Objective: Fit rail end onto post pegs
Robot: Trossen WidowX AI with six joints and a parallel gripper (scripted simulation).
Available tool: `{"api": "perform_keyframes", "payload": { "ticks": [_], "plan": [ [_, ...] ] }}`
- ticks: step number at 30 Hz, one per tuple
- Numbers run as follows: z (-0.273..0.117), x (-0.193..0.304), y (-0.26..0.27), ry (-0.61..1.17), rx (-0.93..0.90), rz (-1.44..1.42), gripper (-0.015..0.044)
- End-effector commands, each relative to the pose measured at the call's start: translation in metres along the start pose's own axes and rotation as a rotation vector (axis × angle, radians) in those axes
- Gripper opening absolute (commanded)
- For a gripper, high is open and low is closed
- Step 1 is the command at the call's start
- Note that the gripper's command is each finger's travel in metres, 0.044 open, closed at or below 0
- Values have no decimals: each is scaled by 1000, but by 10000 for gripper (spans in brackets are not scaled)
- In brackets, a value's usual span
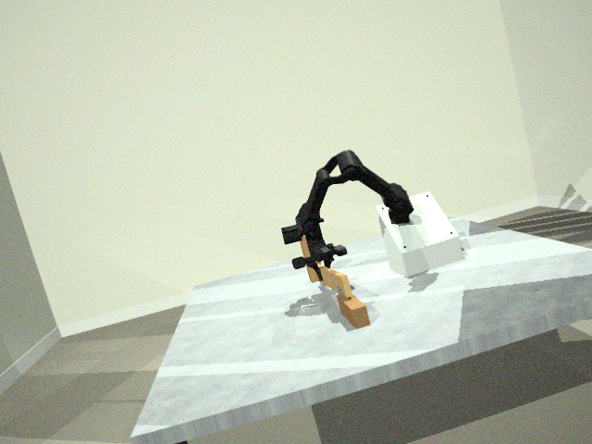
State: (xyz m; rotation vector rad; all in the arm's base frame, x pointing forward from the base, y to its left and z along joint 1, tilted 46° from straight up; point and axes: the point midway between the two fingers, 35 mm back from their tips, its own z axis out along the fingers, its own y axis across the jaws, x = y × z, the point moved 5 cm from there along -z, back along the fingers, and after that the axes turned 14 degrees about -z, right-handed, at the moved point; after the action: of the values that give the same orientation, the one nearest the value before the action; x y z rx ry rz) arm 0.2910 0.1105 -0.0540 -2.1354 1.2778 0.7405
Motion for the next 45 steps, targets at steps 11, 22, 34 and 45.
{"api": "perform_keyframes", "payload": {
  "ticks": [11, 22, 34, 45],
  "plan": [
    [-10, 1, -2, -2, 9, -1, 0],
    [-15, 1, -2, -2, 9, -1, 0],
    [-21, 1, -2, -1, 9, -1, 0],
    [-27, 1, -2, -1, 9, -1, 0]
  ]
}}
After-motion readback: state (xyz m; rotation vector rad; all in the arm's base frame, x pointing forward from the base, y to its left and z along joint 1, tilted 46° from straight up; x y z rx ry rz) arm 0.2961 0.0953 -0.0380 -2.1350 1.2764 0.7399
